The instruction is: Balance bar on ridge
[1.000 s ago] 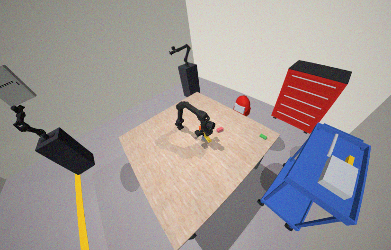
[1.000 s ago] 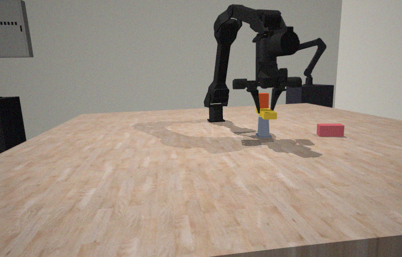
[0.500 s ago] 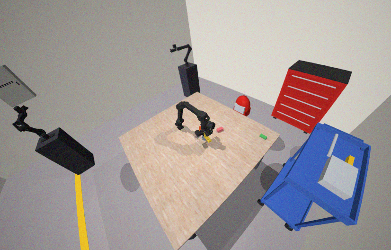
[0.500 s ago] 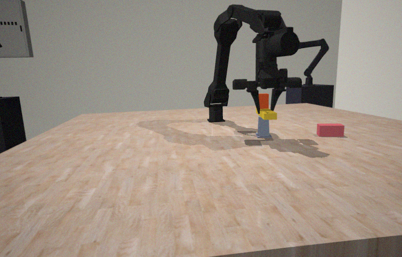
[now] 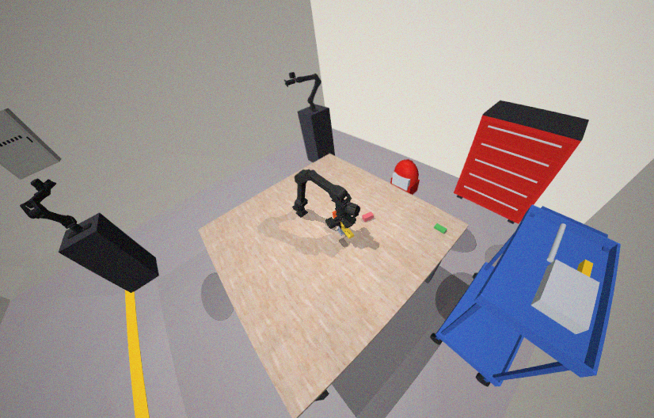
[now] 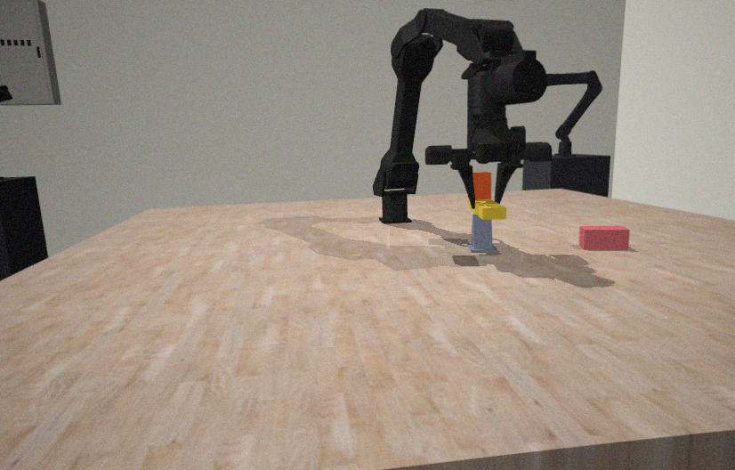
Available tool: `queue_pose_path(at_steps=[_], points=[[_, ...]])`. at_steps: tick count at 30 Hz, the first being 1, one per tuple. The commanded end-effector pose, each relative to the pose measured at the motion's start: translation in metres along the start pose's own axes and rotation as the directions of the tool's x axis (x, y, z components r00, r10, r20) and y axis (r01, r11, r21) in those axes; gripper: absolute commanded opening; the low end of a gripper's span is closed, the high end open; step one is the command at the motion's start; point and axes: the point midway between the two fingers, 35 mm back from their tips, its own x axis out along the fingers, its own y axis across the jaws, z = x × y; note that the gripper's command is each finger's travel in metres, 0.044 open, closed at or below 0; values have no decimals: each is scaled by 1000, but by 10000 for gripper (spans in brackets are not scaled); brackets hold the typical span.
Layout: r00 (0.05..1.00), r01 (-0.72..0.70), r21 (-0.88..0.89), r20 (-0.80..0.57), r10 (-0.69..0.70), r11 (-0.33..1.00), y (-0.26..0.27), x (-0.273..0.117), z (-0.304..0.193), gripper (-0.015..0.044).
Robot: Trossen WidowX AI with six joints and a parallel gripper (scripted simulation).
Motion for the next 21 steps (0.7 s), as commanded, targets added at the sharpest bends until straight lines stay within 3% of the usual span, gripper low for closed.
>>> queue_pose_path(at_steps=[1, 21], points=[[1000, 3, 5, 3, -3, 1000, -1, 0, 0, 0], [1000, 3, 5, 3, -3, 1000, -1, 2, 0, 0]])
